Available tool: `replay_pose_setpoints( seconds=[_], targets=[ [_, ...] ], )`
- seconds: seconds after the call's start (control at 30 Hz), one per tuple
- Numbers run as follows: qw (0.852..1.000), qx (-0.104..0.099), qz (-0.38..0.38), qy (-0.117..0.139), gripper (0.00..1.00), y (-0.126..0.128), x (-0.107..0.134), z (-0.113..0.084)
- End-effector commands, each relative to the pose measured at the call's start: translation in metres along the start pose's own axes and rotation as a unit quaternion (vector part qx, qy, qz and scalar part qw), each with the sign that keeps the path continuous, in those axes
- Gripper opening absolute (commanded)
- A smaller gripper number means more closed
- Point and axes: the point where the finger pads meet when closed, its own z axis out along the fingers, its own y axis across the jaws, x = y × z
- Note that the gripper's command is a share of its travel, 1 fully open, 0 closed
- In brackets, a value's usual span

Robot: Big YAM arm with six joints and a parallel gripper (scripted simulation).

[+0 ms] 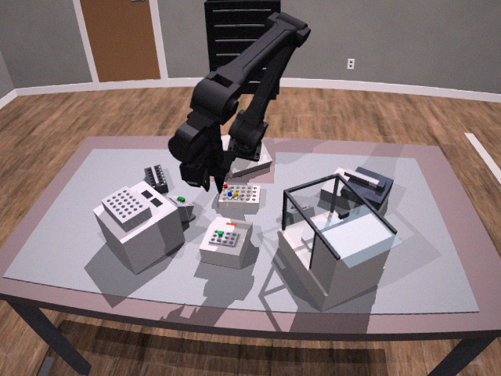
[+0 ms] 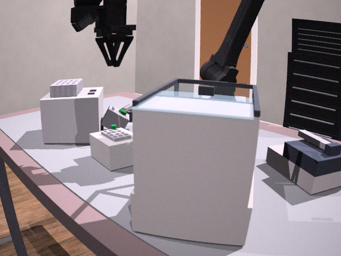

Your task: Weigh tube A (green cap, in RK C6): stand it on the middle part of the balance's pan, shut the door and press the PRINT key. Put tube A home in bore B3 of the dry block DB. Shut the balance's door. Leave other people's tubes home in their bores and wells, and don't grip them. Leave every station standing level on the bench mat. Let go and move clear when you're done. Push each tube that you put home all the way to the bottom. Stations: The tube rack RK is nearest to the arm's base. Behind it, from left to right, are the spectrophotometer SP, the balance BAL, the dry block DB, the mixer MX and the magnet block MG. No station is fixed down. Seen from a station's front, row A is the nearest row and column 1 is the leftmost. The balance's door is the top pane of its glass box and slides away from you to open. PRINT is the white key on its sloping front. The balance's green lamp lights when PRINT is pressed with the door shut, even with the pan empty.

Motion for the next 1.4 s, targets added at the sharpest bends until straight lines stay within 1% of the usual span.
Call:
replay_pose_setpoints(
  seconds=[0.0, 0.17, 0.33, 0.8, 0.97, 1.0, 1.37],
  targets=[
    [0.999, 0.006, -0.013, -0.033, 0.30, 0.002, -0.016, -0.034],
    [0.999, 0.007, -0.013, -0.034, 0.30, 0.002, -0.015, -0.044],
    [0.999, 0.006, -0.012, -0.031, 0.30, 0.001, -0.016, -0.046],
    [0.999, 0.008, -0.013, -0.032, 0.30, 0.002, -0.013, -0.070],
    [0.999, 0.008, -0.013, -0.034, 0.30, 0.001, -0.015, -0.070],
    [1.000, 0.004, -0.009, -0.020, 0.30, 0.001, -0.010, -0.057],
    [1.000, 0.004, -0.009, -0.020, 0.30, 0.001, -0.010, -0.057]
  ],
)
